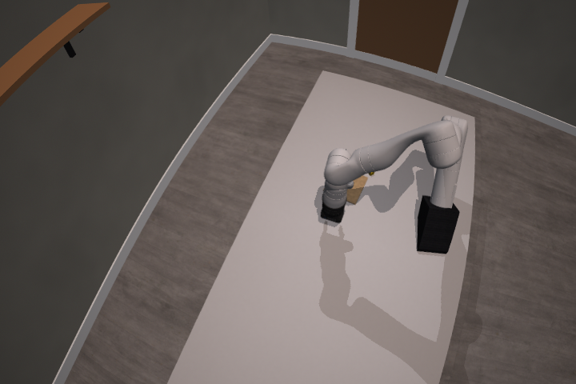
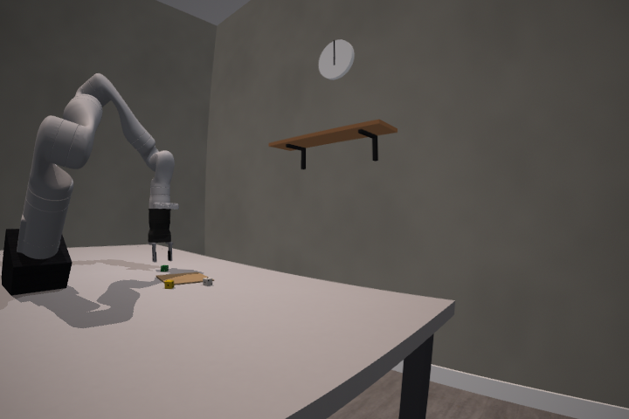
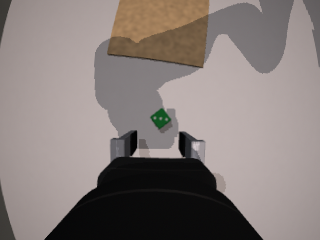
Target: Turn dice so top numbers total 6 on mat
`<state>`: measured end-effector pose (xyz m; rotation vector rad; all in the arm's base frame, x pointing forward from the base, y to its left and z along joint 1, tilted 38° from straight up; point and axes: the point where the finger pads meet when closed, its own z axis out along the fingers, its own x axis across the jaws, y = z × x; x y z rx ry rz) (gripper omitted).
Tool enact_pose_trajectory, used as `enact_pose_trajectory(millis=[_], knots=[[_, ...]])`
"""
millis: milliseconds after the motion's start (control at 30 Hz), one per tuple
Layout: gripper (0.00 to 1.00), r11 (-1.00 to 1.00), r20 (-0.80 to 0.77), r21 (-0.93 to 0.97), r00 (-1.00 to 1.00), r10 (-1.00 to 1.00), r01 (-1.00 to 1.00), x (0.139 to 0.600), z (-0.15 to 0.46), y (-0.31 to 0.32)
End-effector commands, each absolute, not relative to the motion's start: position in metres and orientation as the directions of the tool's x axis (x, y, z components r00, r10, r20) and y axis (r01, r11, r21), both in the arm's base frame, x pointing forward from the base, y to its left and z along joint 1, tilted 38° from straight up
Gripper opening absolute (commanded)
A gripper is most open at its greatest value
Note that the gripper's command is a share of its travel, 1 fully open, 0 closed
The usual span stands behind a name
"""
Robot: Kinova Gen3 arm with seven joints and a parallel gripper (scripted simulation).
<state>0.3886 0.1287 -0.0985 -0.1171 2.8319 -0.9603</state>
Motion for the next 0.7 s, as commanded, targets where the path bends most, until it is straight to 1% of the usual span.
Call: enact_pose_trajectory(millis=[0, 400, 667], knots=[[1.0, 0.793, -0.116, -0.609, -0.986, -0.122, -0.026, 0.389, -0.098, 0.13], [1.0, 0.793, -0.116, -0.609, -0.986, -0.122, -0.026, 0.389, -0.097, 0.131], [1.0, 0.793, -0.116, -0.609, -0.986, -0.122, -0.026, 0.384, -0.077, 0.146]])
